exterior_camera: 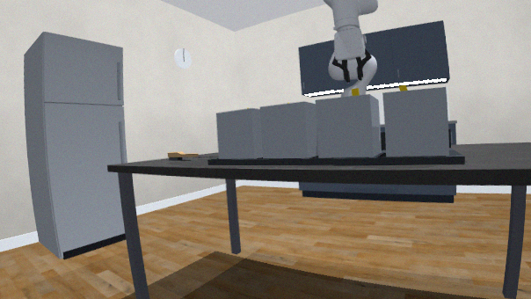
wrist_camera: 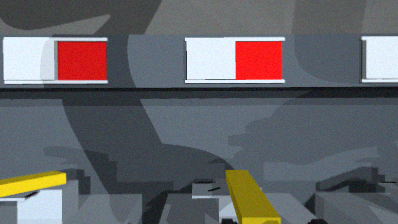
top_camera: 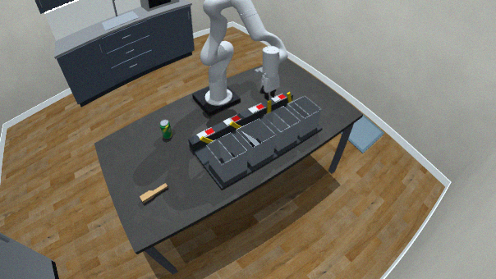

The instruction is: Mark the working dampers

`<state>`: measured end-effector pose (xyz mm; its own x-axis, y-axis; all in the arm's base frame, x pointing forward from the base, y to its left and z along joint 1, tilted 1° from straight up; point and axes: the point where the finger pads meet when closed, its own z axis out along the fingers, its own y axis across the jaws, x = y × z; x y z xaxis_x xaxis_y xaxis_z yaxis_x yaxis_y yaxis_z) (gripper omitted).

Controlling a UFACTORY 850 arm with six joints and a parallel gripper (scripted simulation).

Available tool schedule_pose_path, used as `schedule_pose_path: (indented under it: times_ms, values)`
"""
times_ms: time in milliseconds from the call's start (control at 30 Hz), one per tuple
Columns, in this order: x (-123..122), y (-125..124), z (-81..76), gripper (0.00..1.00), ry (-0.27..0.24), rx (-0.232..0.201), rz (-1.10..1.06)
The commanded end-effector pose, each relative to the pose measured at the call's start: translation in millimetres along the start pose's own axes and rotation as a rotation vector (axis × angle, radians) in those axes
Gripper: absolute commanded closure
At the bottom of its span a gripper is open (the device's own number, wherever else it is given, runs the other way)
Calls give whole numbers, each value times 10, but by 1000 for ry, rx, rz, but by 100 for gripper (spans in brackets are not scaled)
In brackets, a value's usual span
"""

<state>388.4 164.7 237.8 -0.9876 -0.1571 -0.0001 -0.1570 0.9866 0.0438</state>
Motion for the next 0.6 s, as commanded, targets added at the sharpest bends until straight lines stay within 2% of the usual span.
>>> schedule_pose_path:
  times_ms: [0, 267, 567]
  values:
    - [-8, 2, 7, 61, -2, -1, 0]
    - [-7, 3, 66, 61, -2, -1, 0]
    - [-5, 3, 232, 61, -2, -1, 0]
